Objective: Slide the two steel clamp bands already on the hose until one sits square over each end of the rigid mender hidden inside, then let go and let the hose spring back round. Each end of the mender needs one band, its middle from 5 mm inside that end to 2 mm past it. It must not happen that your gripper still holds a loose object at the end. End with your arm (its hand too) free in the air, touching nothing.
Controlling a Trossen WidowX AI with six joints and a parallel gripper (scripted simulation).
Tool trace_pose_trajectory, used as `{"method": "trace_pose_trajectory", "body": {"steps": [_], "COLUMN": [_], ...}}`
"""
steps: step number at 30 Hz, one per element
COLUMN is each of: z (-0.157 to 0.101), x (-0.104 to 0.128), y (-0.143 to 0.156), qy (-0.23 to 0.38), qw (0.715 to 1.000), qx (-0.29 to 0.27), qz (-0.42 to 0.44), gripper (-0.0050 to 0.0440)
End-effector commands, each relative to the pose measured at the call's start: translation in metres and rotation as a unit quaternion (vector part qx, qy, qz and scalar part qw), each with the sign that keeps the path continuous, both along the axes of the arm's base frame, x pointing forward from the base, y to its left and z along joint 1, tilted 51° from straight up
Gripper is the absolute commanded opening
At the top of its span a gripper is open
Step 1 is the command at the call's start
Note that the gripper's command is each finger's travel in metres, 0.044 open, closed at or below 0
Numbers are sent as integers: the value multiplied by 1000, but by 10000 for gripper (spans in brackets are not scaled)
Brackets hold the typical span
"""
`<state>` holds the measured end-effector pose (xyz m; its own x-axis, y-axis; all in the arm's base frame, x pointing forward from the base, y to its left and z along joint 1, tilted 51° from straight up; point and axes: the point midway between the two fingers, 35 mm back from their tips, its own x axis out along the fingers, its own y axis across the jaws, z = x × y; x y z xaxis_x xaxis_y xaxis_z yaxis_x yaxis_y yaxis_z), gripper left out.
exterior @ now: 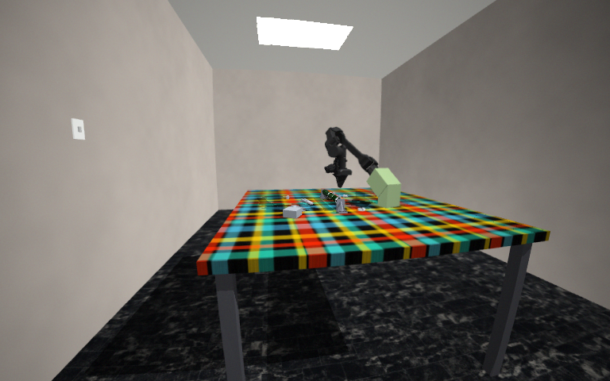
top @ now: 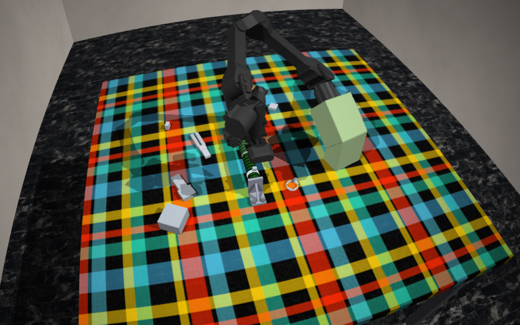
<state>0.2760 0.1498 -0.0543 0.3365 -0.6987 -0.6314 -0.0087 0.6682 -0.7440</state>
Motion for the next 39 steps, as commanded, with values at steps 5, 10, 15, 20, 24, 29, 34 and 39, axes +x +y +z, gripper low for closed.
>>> {"method": "trace_pose_trajectory", "body": {"steps": [5,10,15,20,24,29,34,39], "z": [-5,-11,-16,-20,-23,-28,-33,-34], "x": [1,4,7,9,11,13,15,16], "y": [-1,-7,-12,-17,-20,-26,-32,-34], "qy": [1,1,1,1,1,1,1,1], "qw": [1000,1000,1000,1000,1000,1000,1000,1000], "qx": [0,0,0,0,0,0,0,0], "qz": [-2,-2,-2,-2,-2,-2,-2,-2], "gripper": [90,90,90,90,90,90,90,90]}}
